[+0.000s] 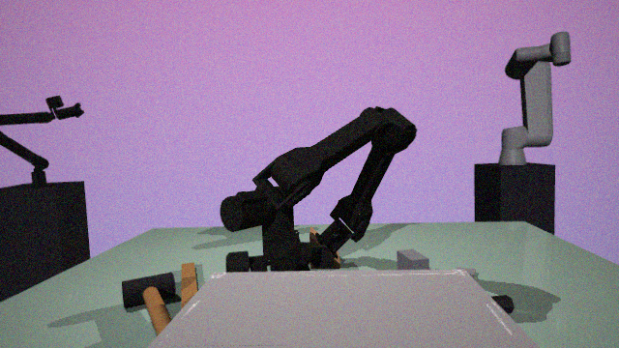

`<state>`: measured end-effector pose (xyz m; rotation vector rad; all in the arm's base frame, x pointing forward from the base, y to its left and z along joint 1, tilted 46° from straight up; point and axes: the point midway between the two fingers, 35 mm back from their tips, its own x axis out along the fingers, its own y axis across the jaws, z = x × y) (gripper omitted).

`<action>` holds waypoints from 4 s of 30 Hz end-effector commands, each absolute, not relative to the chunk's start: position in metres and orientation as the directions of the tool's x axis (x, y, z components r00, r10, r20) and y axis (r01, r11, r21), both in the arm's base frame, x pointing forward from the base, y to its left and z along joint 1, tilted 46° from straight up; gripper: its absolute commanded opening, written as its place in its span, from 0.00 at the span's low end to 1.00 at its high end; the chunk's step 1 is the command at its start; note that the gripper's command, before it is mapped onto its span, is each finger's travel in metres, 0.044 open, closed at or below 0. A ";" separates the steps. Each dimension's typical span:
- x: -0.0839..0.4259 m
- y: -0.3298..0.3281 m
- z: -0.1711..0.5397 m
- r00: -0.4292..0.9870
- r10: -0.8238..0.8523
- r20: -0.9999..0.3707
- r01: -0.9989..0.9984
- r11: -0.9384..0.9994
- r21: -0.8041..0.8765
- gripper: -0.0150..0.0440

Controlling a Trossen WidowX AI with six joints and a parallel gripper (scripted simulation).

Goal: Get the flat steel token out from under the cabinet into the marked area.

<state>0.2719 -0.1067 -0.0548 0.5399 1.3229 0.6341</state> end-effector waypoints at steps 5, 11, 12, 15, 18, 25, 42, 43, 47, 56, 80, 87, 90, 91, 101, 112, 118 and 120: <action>0.282 -0.108 -0.054 0.128 0.696 -0.706 -0.108 0.718 0.688 0.25; 0.290 -0.108 -0.053 0.128 0.696 -0.706 -0.108 0.718 0.688 0.25; 0.291 -0.108 -0.052 0.128 0.696 -0.706 -0.108 0.718 0.688 0.25; 0.295 -0.108 -0.052 0.128 0.696 -0.706 -0.108 0.718 0.688 0.25; 0.298 -0.108 -0.051 0.128 0.696 -0.706 -0.109 0.718 0.688 0.25; 0.307 -0.108 -0.049 0.128 0.696 -0.706 -0.109 0.718 0.688 0.25; 0.327 -0.109 -0.046 0.129 0.697 -0.706 -0.110 0.717 0.688 0.25; 0.328 -0.109 -0.045 0.129 0.697 -0.706 -0.110 0.717 0.688 0.25; 0.332 -0.109 -0.045 0.129 0.697 -0.706 -0.110 0.717 0.688 0.25; 0.342 -0.109 -0.043 0.130 0.697 -0.705 -0.110 0.717 0.688 0.25; 0.365 -0.110 -0.039 0.131 0.697 -0.705 -0.111 0.717 0.688 0.25; 0.372 -0.110 -0.038 0.131 0.697 -0.705 -0.111 0.717 0.688 0.25; 0.375 -0.110 -0.038 0.131 0.697 -0.705 -0.112 0.717 0.688 0.25; 0.376 -0.111 -0.037 0.131 0.697 -0.705 -0.112 0.717 0.688 0.25; 0.384 -0.111 -0.036 0.131 0.697 -0.705 -0.112 0.717 0.688 0.25; 0.394 -0.111 -0.035 0.132 0.697 -0.705 -0.112 0.717 0.688 0.25; 0.397 -0.110 -0.033 0.132 0.697 -0.705 -0.113 0.717 0.688 0.25; 0.397 -0.108 -0.032 0.132 0.697 -0.704 -0.113 0.717 0.688 0.25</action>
